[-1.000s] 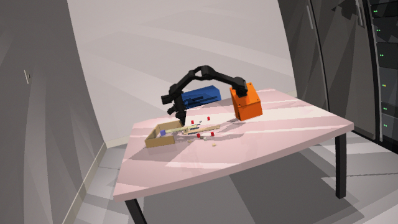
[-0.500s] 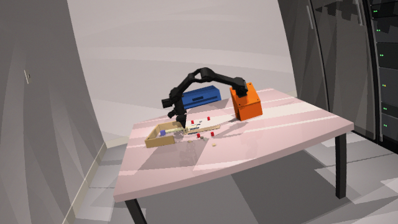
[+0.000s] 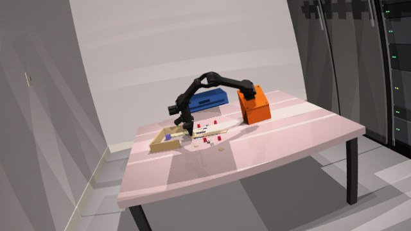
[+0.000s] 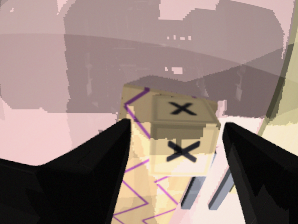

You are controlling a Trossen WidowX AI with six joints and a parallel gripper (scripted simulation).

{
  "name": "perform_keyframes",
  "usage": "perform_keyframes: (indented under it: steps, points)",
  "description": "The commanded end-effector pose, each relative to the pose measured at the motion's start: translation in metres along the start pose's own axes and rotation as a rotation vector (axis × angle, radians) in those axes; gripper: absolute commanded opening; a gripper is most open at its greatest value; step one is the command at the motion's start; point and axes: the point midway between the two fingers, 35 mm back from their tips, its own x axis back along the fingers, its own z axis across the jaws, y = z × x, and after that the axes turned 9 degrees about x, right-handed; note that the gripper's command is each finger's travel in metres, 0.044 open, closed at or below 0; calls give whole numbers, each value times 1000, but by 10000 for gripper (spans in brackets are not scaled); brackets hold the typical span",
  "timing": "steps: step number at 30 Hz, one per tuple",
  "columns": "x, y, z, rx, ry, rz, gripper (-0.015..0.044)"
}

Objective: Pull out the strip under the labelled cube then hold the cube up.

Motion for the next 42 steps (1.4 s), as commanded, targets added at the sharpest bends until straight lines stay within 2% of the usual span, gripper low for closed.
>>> perform_keyframes:
  steps: [1,3,7,14,18,34,42]
  points:
    - [-6,-2,0,-8,6,3,250]
    - [-6,-2,0,-8,6,3,250]
    - [-3,-1,0,-1,1,3,145]
    - [-3,-1,0,-1,1,3,98]
    - [-2,-3,0,-1,1,3,0]
    - [37,-59,1,-10,3,6,0]
    - [39,-73,1,-11,3,6,0]
